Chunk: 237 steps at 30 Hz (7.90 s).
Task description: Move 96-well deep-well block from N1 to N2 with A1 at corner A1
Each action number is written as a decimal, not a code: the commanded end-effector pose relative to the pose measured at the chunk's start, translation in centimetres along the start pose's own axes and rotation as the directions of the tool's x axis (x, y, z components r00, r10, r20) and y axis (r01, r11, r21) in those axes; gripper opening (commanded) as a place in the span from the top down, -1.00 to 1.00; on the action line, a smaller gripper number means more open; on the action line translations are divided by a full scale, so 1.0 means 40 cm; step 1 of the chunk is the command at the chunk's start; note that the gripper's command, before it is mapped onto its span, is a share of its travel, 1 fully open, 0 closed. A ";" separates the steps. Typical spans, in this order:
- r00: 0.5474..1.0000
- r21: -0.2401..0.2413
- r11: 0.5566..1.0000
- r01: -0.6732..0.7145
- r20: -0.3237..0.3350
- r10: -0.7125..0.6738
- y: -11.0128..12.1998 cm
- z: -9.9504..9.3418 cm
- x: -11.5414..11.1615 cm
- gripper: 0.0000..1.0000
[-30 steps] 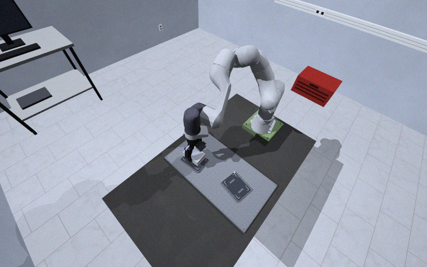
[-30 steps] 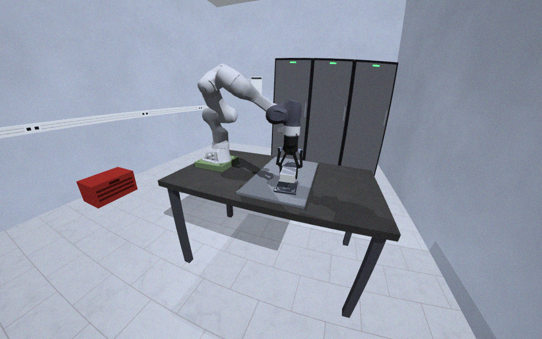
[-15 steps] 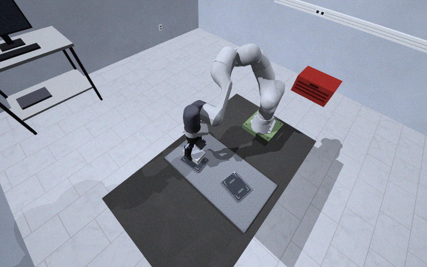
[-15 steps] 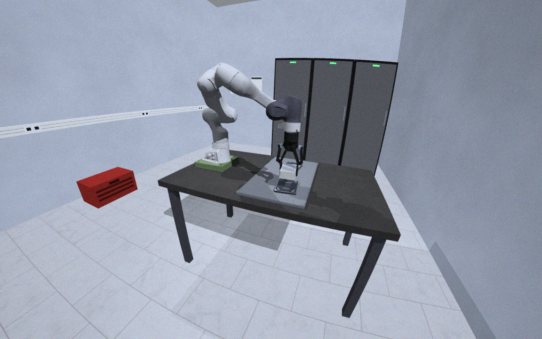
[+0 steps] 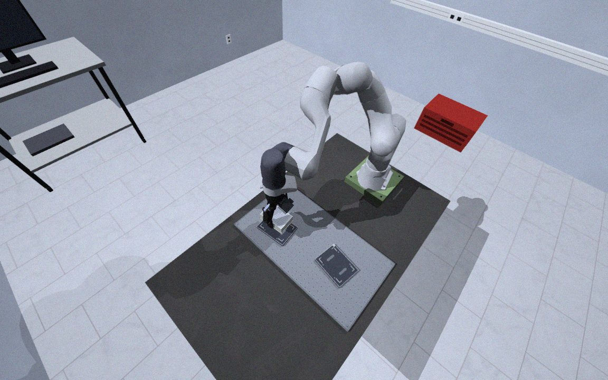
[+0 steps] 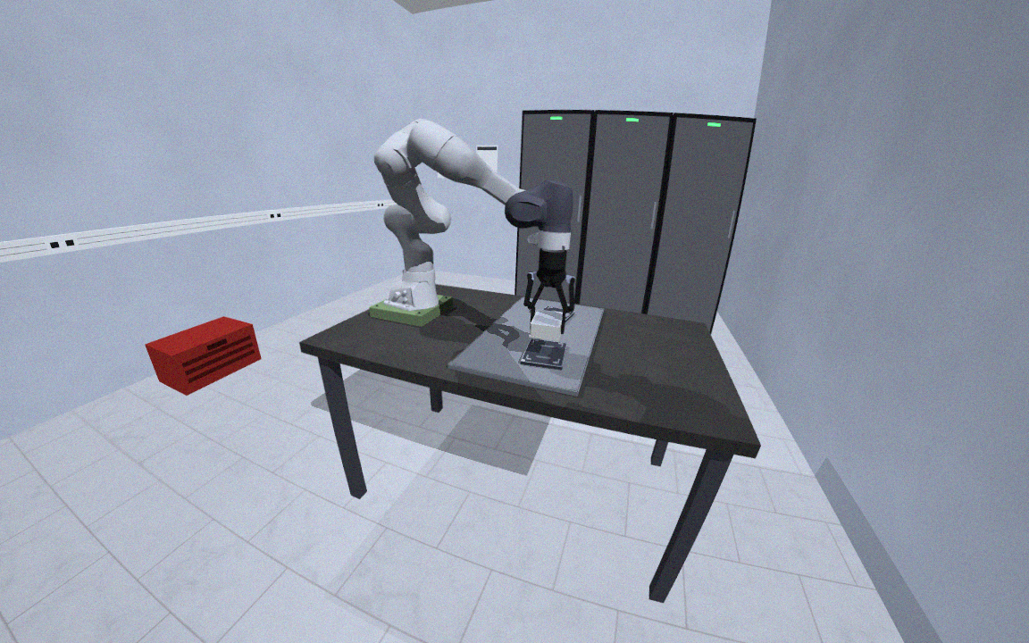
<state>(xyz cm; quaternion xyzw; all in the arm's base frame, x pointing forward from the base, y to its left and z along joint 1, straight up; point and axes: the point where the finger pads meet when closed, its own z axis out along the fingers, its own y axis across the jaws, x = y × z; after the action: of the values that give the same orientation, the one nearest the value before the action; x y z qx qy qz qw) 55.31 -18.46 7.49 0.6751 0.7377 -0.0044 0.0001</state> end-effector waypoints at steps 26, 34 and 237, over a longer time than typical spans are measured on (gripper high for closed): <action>0.969 0.000 0.969 -0.249 0.000 0.249 -0.006 -0.003 0.139 -0.21; 0.969 0.000 0.969 -0.249 0.000 0.249 -0.009 -0.003 0.206 -0.21; 0.969 0.000 0.969 -0.249 0.000 0.249 -0.031 0.145 0.836 -0.21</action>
<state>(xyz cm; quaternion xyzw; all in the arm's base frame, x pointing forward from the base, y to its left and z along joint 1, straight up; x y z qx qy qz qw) 50.99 14.56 1.48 0.7611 0.6486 -0.0065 -0.0003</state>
